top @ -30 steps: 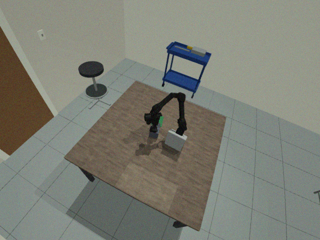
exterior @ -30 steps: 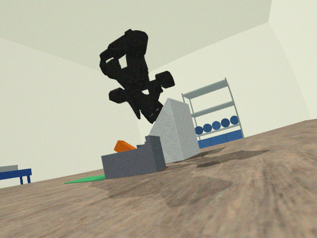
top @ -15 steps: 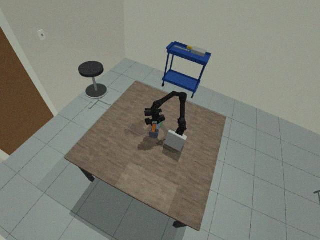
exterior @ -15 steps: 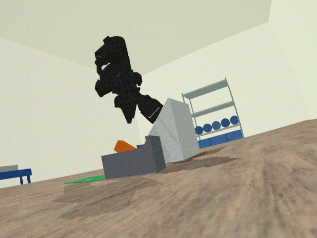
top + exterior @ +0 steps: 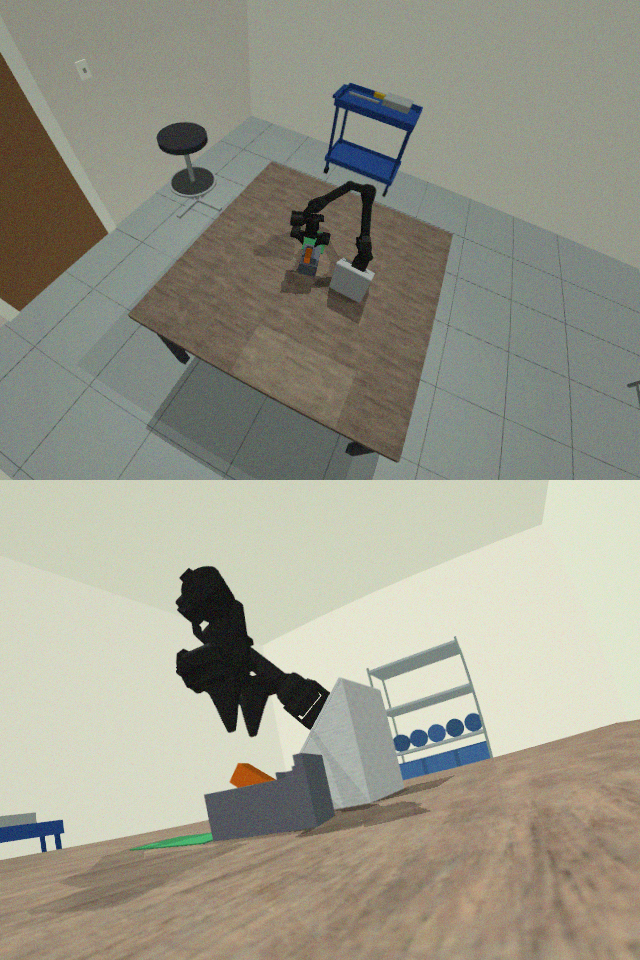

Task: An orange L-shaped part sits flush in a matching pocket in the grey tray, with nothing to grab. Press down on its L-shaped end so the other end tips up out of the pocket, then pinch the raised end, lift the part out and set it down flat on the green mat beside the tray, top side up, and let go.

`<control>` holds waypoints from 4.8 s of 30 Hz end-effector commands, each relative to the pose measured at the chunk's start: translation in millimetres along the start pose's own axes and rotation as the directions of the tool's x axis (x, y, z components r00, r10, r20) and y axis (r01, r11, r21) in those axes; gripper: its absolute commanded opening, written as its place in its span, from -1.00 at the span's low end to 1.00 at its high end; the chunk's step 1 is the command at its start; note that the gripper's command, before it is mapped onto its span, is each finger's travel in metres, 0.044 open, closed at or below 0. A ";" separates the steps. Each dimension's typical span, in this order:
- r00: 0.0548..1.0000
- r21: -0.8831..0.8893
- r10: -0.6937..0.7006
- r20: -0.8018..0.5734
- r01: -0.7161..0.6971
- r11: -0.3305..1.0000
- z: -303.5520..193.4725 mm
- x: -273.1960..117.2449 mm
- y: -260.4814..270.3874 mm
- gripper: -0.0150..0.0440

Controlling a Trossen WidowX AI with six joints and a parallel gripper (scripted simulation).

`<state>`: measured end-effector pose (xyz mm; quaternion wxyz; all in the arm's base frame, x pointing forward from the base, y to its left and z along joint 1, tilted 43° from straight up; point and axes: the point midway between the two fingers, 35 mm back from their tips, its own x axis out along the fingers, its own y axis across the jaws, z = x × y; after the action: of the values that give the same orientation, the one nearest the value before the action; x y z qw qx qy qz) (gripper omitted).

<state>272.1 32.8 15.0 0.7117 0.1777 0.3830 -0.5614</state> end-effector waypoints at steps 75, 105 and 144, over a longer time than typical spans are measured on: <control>1.000 0.003 -0.013 0.004 0.013 1.000 1.5 44.8 -3.7 -0.49; 1.000 0.001 -0.014 0.003 0.014 1.000 0.8 -2.4 -3.2 -0.49; 1.000 0.001 -0.014 0.007 0.014 1.000 85.9 -18.4 -11.2 -0.49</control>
<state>285.7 -8.9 75.8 0.7068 0.1727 0.3839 -0.5685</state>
